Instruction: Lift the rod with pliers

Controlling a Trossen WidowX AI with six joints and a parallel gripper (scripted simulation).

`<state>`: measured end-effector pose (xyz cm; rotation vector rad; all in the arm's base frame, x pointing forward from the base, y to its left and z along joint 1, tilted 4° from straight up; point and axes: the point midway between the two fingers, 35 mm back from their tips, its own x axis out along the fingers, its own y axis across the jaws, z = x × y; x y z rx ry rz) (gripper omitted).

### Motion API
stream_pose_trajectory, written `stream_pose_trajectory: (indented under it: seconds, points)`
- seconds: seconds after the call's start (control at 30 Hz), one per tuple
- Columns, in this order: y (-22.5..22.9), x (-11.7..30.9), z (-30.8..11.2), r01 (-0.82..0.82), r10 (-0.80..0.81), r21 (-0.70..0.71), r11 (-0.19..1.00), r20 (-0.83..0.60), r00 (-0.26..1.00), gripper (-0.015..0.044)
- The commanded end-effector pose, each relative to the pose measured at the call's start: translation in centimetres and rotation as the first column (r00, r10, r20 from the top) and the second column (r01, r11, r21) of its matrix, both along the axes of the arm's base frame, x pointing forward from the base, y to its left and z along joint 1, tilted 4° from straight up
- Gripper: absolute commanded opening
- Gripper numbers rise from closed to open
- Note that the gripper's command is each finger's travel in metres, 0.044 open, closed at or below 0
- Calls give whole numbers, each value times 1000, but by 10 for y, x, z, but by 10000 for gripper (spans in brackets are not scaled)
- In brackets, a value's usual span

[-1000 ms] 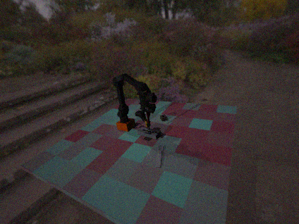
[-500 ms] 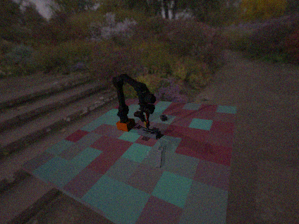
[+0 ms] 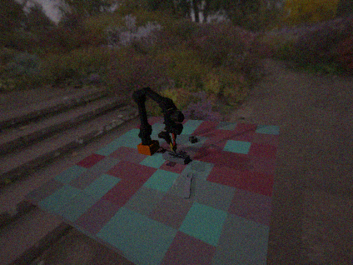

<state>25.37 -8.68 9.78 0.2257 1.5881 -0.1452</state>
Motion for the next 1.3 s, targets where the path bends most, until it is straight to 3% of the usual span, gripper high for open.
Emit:
stream_pose_trajectory:
  seconds: [0.0, 1.27]
  points:
    - [1, 2, 2, 7, -7, 4, 1000, 5, 1000, 320]
    - [4, 2, -17, 7, -7, 4, 1000, 5, 1000, 320]
